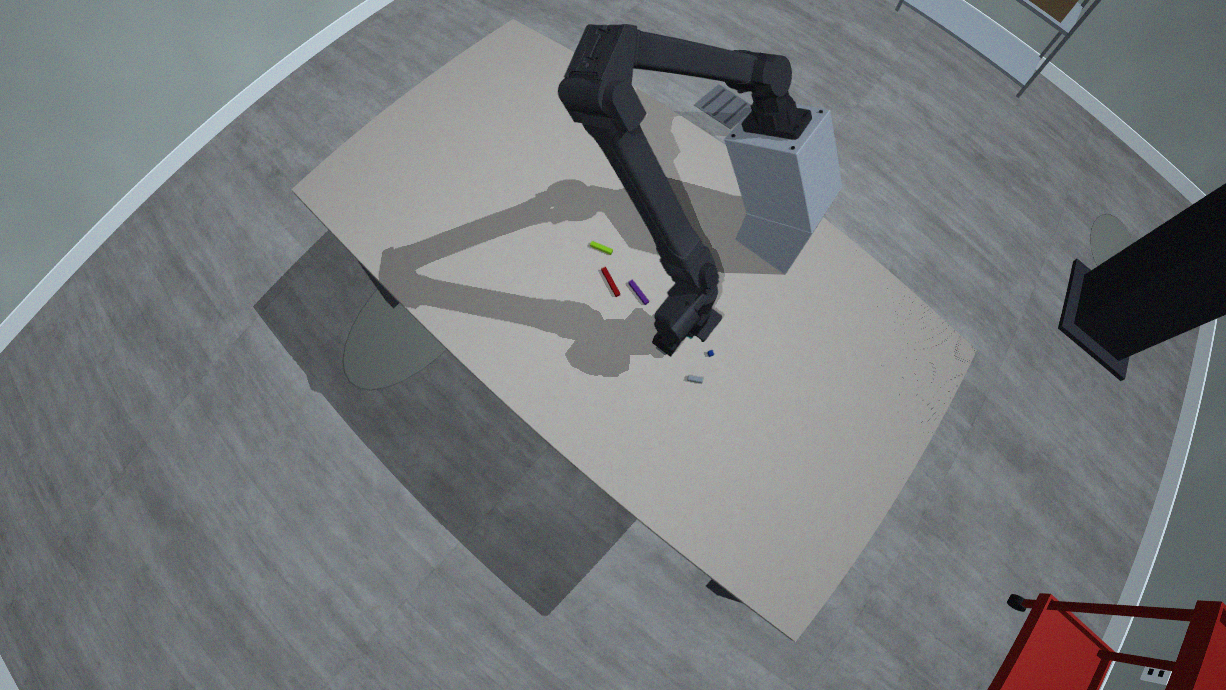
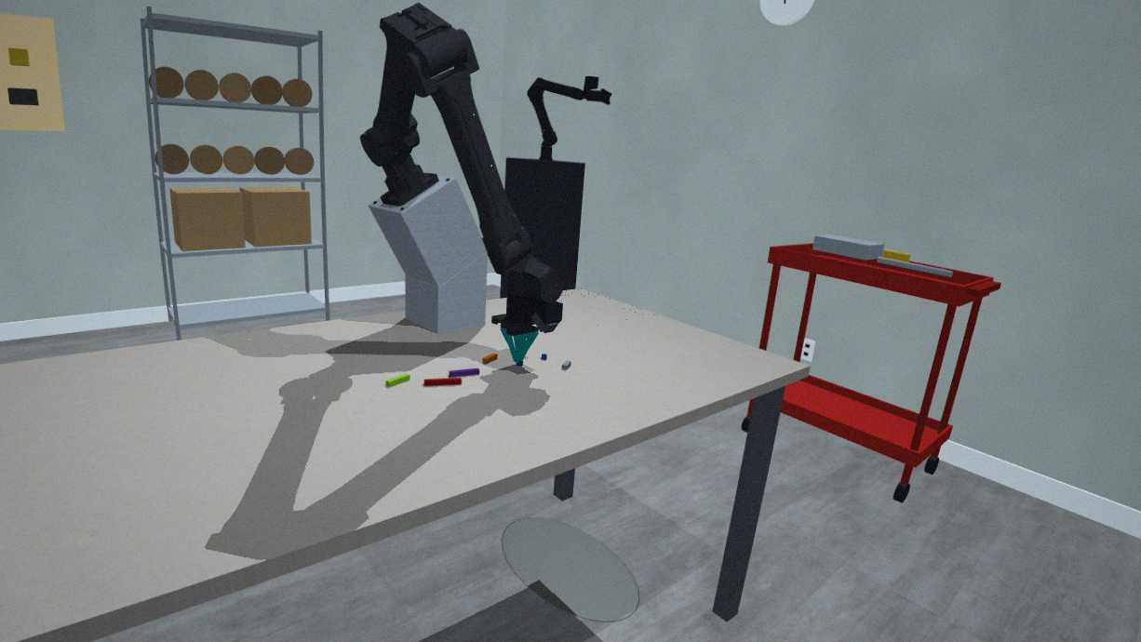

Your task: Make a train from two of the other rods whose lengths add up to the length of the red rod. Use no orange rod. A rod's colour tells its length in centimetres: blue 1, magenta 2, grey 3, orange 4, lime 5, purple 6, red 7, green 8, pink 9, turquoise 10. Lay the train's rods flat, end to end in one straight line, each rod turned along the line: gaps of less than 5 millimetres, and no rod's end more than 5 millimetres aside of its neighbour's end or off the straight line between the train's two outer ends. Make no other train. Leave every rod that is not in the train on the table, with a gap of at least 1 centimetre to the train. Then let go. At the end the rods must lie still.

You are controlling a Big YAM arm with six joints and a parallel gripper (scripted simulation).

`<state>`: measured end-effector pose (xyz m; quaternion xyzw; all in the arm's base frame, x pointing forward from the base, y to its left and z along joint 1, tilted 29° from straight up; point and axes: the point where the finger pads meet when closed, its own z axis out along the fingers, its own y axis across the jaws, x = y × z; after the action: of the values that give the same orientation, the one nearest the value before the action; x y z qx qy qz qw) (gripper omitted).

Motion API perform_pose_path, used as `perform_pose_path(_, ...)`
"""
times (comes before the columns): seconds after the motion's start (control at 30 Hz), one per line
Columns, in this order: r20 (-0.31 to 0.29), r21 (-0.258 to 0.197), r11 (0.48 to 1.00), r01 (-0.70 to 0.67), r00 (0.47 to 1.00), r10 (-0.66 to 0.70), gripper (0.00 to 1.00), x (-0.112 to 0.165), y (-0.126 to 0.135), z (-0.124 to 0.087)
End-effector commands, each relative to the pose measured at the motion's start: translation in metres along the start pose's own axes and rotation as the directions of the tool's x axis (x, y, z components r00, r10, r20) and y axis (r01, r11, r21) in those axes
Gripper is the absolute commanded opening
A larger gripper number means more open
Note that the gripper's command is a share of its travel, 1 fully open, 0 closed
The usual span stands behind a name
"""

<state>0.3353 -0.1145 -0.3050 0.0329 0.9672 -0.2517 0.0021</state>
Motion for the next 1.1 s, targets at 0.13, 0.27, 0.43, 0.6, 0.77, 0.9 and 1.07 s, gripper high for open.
perform_pose_path(0.13, -0.004, 0.002, 1.000, 0.001, 1.000, -0.001, 0.05, 0.003, 0.001, 0.008)
perform_pose_path(0.27, -0.004, 0.002, 1.000, 0.001, 1.000, -0.001, 0.05, 0.003, 0.001, 0.008)
perform_pose_path(0.43, -0.004, 0.002, 1.000, 0.001, 1.000, -0.001, 0.05, 0.003, 0.001, 0.008)
perform_pose_path(0.6, -0.004, 0.002, 1.000, 0.001, 1.000, -0.001, 0.05, 0.003, 0.001, 0.008)
perform_pose_path(0.77, -0.004, 0.002, 1.000, 0.001, 1.000, -0.001, 0.05, 0.003, 0.001, 0.008)
perform_pose_path(0.9, -0.022, 0.001, 1.000, 0.026, 0.999, -0.026, 0.05, 0.014, 0.009, -0.001)
perform_pose_path(1.07, 0.011, 0.002, 1.000, 0.008, 1.000, -0.008, 0.05, -0.002, 0.004, -0.035)
